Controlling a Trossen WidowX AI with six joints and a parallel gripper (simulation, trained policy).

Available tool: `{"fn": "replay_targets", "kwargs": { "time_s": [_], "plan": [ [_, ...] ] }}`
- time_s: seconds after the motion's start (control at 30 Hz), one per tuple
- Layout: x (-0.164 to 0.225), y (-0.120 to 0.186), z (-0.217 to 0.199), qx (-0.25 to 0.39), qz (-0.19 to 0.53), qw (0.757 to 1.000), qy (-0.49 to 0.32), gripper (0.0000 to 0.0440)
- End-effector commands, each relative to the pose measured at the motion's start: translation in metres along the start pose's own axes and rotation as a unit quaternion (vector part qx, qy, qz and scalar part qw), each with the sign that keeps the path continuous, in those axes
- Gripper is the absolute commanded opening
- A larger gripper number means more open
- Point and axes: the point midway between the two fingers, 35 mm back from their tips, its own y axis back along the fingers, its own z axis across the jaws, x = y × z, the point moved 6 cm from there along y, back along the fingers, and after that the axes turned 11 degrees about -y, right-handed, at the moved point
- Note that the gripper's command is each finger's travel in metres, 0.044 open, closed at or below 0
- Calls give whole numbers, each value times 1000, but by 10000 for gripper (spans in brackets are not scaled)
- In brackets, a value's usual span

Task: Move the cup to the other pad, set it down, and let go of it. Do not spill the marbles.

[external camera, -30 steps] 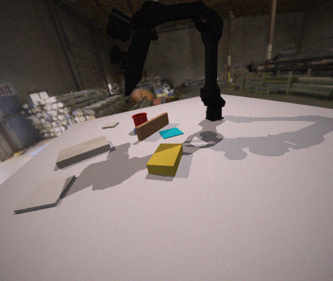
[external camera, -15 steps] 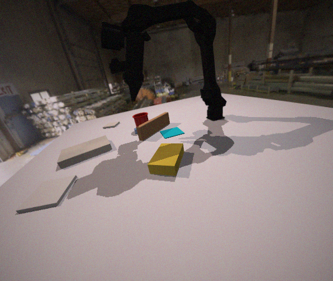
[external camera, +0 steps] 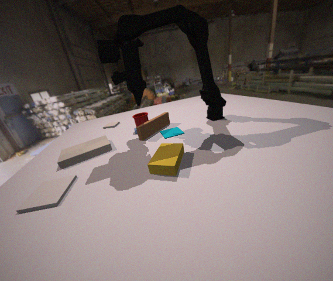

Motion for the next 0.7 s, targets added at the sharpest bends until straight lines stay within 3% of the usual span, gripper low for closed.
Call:
{"fn": "replay_targets", "kwargs": {
  "time_s": [0.0,0.67],
  "plan": [
    [-2,-8,-8,9,19,1000,9,110],
    [-3,-69,-39,22,74,996,52,161]
  ]
}}
